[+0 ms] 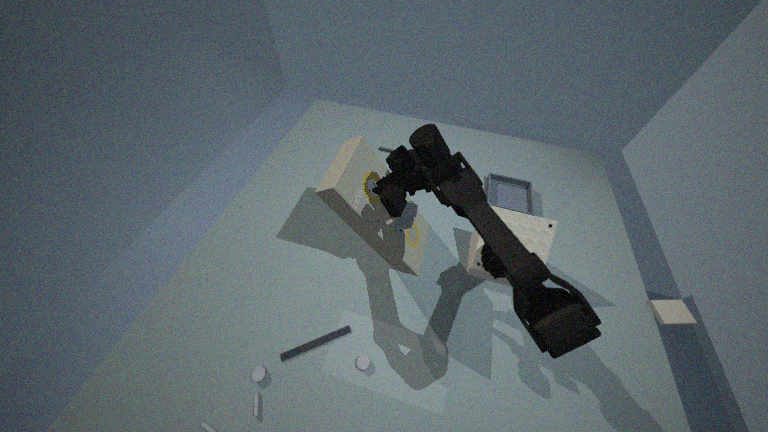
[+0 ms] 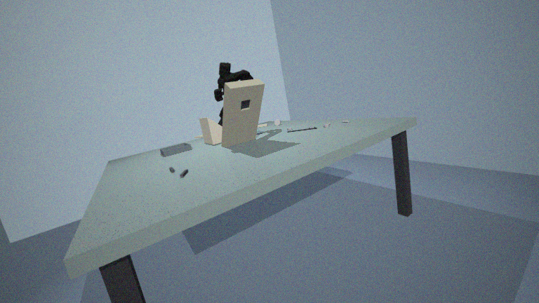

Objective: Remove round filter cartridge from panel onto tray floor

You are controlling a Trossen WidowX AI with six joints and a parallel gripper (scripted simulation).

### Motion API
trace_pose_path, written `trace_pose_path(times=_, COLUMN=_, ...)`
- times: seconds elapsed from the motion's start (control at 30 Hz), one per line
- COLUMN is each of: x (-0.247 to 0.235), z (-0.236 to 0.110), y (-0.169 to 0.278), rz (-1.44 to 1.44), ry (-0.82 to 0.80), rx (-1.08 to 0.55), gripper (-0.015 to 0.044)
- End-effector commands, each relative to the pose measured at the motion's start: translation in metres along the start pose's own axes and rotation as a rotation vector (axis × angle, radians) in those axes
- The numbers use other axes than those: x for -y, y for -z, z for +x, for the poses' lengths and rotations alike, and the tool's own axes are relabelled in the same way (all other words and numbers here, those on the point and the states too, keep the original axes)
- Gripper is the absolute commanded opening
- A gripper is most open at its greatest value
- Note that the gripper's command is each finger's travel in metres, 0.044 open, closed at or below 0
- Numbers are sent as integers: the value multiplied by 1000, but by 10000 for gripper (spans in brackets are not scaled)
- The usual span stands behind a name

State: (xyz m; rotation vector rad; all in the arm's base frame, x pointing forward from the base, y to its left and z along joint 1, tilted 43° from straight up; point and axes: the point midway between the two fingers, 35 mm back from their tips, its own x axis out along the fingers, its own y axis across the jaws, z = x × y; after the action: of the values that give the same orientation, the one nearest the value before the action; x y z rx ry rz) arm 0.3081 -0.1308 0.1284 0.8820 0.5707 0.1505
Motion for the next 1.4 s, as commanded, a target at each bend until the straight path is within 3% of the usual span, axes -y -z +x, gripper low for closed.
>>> trace_pose_path(times=0.0, x=0, z=0, y=-2, rz=1, ry=6, rx=2, gripper=114)
trace_pose_path(times=1.37, x=1, z=3, y=1, rz=1, ry=5, rx=2, gripper=114)
